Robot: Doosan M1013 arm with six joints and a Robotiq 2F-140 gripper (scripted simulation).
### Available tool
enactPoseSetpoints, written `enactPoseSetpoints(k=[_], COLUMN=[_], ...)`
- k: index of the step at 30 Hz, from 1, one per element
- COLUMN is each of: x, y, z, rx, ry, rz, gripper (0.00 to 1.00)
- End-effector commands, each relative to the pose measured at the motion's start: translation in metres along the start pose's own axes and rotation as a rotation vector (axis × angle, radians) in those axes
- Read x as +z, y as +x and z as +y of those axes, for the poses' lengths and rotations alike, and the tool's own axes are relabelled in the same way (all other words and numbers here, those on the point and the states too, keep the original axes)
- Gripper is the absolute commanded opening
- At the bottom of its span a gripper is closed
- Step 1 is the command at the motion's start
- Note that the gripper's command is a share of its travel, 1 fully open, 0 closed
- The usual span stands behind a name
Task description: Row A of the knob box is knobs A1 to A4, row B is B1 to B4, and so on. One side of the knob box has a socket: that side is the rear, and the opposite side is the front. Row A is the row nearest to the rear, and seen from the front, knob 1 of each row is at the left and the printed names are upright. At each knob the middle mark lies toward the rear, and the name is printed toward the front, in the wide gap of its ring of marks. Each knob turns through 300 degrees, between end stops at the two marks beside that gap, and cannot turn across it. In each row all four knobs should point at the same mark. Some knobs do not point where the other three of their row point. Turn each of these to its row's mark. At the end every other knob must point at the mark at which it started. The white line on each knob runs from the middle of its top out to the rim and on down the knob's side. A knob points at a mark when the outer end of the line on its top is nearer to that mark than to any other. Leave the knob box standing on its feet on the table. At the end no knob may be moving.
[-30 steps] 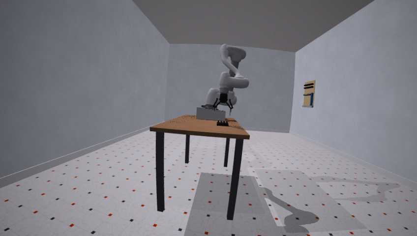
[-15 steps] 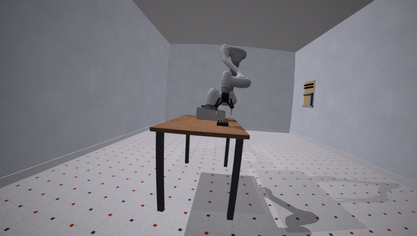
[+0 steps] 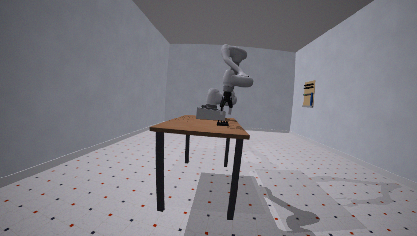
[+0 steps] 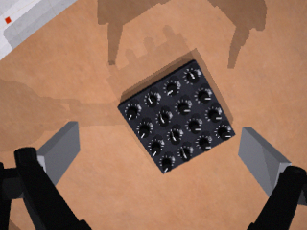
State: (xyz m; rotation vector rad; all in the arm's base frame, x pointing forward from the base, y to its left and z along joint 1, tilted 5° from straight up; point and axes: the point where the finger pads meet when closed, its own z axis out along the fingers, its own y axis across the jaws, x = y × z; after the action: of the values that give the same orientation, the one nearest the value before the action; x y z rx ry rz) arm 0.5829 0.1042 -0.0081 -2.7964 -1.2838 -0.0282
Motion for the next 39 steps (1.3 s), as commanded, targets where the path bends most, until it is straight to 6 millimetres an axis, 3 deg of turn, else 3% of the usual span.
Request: enactPoseSetpoints(k=[1, 3, 10, 15, 16, 39], x=[-0.002, -0.002, -0.006, -0.007, -0.007, -0.007], y=[0.008, 0.008, 0.027, 0.029, 0.029, 0.029], z=[0.004, 0.004, 0.013, 0.014, 0.014, 0.014], rx=[-0.156, -0.156, -0.492, -0.534, -0.534, -0.534], ry=[0.010, 0.010, 0.008, 0.008, 0.008, 0.008], rz=[0.009, 0.009, 0.011, 0.011, 0.011, 0.011], gripper=[1.00, 1.00, 1.00, 1.00, 0.12, 0.12])
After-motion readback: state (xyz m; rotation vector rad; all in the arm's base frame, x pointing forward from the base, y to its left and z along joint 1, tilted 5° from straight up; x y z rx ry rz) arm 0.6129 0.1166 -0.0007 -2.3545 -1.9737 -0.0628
